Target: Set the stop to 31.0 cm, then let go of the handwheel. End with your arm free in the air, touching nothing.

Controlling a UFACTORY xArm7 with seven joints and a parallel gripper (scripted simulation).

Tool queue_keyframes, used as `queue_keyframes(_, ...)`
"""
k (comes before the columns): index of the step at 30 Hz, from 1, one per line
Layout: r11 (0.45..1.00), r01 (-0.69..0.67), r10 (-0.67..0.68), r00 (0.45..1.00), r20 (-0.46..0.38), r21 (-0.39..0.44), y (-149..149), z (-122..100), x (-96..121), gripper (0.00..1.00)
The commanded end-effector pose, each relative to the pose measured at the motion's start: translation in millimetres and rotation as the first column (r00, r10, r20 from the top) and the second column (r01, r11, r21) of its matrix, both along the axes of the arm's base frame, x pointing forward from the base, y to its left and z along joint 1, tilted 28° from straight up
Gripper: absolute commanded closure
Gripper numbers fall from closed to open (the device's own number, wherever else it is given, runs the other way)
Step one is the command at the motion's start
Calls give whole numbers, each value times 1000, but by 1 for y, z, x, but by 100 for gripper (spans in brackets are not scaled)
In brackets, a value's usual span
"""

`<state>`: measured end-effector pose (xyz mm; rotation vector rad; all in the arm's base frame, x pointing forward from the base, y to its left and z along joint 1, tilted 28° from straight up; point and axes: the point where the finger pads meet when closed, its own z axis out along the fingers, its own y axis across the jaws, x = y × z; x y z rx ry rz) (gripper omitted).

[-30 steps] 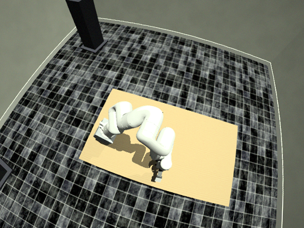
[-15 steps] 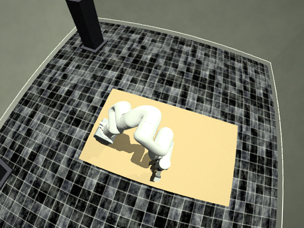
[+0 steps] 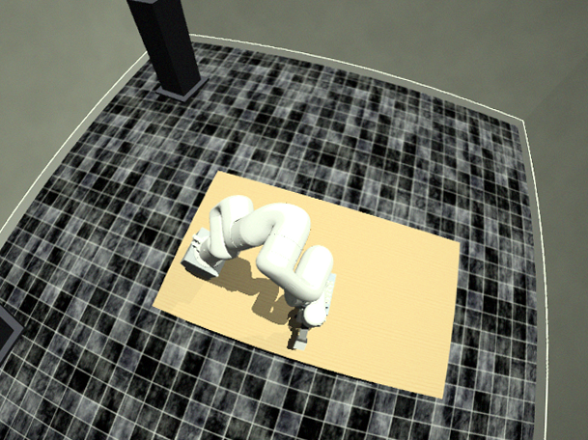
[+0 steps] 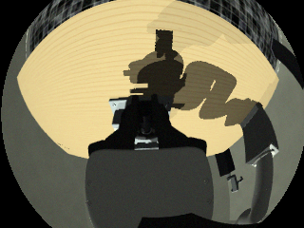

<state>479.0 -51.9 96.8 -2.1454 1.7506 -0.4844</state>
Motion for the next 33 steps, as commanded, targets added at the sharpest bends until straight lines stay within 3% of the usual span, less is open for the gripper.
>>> queue_keyframes(1, 1000, 0, 0, 1000, 3, 0, -1, -1, -2, 94)
queue_keyframes(33, 1000, 0, 0, 1000, 3, 0, -2, -7, -8, 94)
